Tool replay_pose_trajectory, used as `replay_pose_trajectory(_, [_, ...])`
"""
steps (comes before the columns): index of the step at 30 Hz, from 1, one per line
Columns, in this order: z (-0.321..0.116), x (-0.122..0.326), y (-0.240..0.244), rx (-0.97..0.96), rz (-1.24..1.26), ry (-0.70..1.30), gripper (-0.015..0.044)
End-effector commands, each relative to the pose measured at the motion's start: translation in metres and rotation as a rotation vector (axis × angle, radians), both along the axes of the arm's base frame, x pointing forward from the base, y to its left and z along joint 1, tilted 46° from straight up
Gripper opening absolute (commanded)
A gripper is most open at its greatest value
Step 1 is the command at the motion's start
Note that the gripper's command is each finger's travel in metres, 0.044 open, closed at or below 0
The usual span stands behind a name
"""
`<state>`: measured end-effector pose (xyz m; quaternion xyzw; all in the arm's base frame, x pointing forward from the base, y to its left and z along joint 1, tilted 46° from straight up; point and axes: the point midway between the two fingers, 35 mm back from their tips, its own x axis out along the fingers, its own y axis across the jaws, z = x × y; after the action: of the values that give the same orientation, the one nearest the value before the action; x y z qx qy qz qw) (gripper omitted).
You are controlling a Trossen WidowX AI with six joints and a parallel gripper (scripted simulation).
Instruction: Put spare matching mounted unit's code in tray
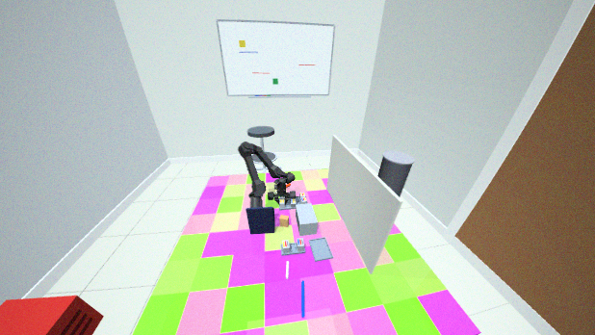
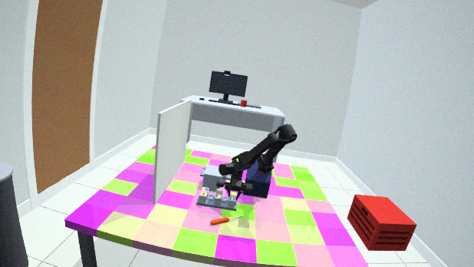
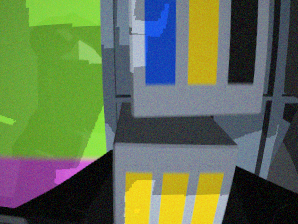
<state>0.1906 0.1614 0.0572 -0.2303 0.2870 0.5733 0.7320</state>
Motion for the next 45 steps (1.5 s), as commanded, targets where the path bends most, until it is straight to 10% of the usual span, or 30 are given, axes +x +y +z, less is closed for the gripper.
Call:
replay_pose_trajectory(1, [0.0, 0.0, 0.0, 0.0, 0.001, 0.001, 0.0])
replay_pose_trajectory(45, [0.078, -0.015, -0.086, -0.025, -0.003, 0.01, 0.0])
